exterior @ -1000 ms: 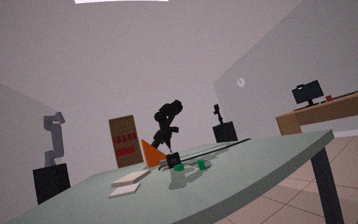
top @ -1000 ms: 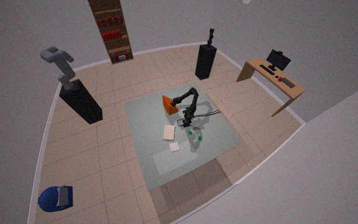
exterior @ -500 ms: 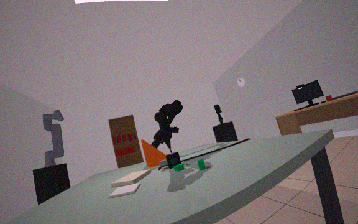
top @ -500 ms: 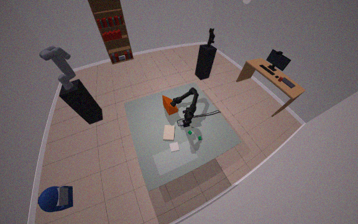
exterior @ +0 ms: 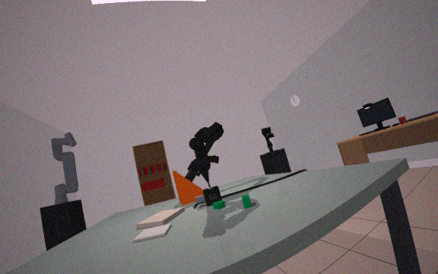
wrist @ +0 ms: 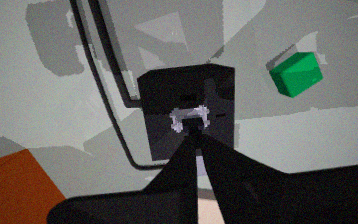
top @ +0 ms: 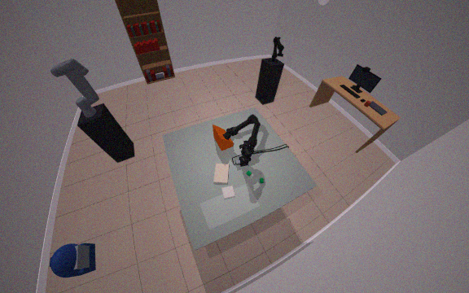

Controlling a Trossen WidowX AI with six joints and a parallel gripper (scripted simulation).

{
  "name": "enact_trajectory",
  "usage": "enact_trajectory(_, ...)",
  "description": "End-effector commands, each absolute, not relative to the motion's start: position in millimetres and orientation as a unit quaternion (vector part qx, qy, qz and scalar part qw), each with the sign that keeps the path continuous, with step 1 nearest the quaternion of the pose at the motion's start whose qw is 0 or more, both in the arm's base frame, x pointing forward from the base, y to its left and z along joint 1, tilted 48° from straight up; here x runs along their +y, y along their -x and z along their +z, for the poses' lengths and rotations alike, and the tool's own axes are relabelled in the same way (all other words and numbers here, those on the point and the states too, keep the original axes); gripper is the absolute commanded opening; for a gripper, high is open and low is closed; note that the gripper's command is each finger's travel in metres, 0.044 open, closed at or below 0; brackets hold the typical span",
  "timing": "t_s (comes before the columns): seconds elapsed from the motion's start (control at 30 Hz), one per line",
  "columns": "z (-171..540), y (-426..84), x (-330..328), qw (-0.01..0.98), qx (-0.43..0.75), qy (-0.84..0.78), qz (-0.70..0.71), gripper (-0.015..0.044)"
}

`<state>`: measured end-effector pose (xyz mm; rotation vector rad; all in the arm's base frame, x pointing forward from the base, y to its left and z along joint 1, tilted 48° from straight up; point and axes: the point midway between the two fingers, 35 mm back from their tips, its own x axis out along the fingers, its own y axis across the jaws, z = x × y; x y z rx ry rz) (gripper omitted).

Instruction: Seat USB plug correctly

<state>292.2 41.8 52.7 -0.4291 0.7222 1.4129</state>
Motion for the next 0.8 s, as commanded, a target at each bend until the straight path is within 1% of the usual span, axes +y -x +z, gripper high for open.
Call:
enact_trajectory(0.0, 51.7, -291.3, 42.8, 0.681, 0.323, 0.187, 0.63, 0.0)
enact_trajectory(0.77, 49.9, -291.3, 44.9, 0.681, 0.323, 0.187, 0.63, 0.0)
